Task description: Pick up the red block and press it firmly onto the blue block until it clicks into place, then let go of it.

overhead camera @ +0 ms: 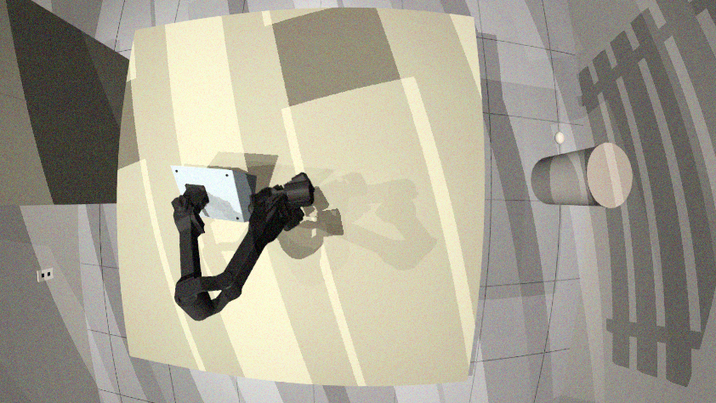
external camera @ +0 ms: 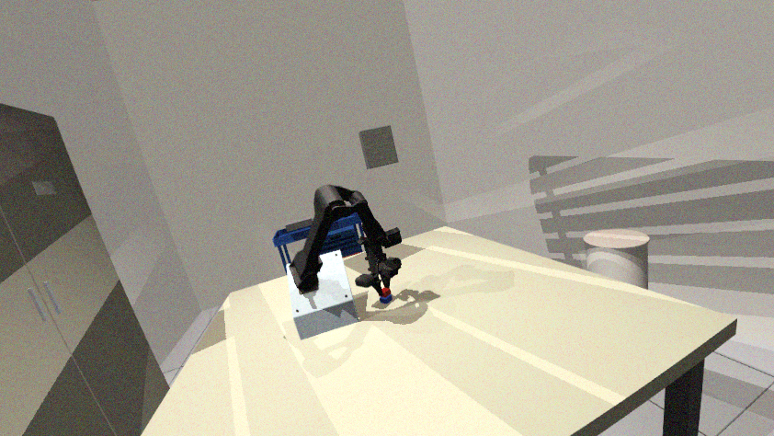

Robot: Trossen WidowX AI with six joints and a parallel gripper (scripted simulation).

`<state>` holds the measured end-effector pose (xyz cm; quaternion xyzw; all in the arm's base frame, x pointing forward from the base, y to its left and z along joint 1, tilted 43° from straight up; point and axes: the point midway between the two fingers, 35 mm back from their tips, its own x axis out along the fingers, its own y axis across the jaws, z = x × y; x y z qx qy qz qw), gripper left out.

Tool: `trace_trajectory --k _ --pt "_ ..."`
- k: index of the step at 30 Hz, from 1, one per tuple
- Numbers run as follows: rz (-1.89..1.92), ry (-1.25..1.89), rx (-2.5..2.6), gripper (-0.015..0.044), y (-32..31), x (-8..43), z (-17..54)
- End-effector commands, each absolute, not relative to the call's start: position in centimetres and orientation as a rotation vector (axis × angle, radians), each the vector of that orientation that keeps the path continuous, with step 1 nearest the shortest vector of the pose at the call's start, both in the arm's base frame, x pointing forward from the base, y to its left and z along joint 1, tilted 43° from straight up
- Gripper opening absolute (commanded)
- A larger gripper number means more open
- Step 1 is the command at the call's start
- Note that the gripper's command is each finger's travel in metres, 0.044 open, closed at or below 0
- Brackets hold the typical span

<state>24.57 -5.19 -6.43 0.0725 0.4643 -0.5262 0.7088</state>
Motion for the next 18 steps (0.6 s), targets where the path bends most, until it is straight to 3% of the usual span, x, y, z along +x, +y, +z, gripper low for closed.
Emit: trace_trajectory --k 1,18 --pt "-1.169 1.032 0.153 0.0000 -5.37 24.48 -6.49" --pt "-1.168 1.032 0.153 0.0000 -5.64 24.47 -6.72"
